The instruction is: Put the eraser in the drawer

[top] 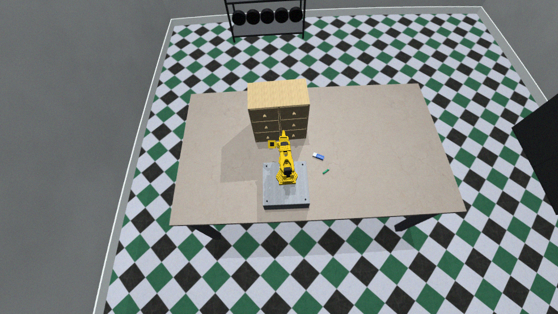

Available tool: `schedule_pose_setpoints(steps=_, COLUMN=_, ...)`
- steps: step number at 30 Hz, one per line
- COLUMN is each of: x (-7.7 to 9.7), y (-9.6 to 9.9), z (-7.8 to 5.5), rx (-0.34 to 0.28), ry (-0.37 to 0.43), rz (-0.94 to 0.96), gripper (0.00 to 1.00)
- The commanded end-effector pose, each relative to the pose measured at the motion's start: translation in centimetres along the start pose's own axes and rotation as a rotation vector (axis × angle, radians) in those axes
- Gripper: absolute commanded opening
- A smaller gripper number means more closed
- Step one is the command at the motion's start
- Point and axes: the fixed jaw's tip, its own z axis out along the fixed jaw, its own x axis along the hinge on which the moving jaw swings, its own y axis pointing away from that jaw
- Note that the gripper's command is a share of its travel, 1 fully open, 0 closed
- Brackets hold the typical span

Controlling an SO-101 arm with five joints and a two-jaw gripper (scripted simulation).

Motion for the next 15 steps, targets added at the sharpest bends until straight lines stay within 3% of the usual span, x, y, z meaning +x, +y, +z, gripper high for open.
schedule_pose_setpoints(steps=1, x=-0.04, y=0.64, z=0.17, rx=-0.025, ry=-0.004, rz=-0.055, gripper=0.5)
schedule_pose_setpoints(steps=15, x=0.05, y=0.59, z=0.17, rx=-0.023, ry=-0.014, rz=-0.407, gripper=0.5)
